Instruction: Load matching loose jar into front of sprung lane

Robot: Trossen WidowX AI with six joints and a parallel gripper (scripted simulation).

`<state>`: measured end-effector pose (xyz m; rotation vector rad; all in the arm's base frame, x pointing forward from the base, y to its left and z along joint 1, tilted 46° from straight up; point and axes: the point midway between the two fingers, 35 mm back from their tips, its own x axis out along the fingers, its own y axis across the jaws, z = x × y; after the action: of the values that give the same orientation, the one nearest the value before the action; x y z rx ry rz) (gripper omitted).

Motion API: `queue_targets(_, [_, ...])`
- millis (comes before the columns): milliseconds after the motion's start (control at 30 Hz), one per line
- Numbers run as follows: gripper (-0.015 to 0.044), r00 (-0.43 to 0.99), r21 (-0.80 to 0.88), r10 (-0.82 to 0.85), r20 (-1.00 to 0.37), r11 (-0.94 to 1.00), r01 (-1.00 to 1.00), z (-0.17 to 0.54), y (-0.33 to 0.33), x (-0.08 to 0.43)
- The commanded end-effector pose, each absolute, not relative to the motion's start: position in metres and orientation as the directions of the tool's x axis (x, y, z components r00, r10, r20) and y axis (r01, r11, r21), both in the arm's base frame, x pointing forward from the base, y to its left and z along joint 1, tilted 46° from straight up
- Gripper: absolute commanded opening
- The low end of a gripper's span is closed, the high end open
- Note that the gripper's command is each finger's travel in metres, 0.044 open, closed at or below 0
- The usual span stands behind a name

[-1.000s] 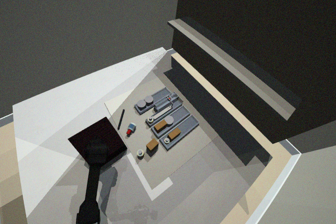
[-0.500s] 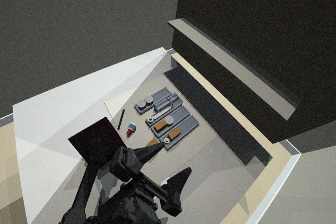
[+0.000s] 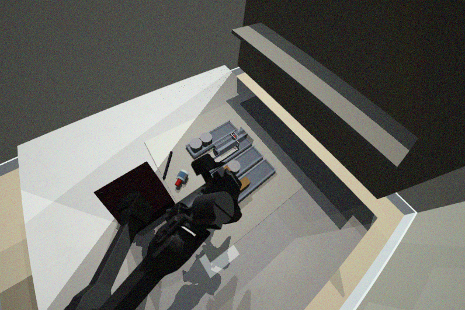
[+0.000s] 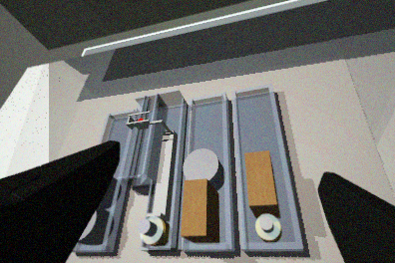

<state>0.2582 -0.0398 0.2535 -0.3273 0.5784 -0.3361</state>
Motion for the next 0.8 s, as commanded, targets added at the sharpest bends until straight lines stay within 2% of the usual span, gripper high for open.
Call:
queue_targets(0, [0.0440, 0.591, -0.483, -0.534, -0.605, 0.836, 0.260, 0.199, -0.072, 0.244])
queue_targets(167, [0.0440, 0.274, -0.610, -0.661, -0.699, 0.750, 0.255, 0.140, -0.109, 0.204])
queue_targets(333, [0.0440, -0.048, -0.711, -0.715, -0.697, 0.680, 0.180, 0.101, -0.135, 0.151])
queue_targets(433, [0.0440, -0.090, -0.721, -0.718, -0.691, 0.673, 0.165, 0.093, -0.133, 0.142])
queue_targets(767, [0.0440, -0.090, -0.721, -0.718, -0.690, 0.673, 0.165, 0.078, -0.145, 0.139])
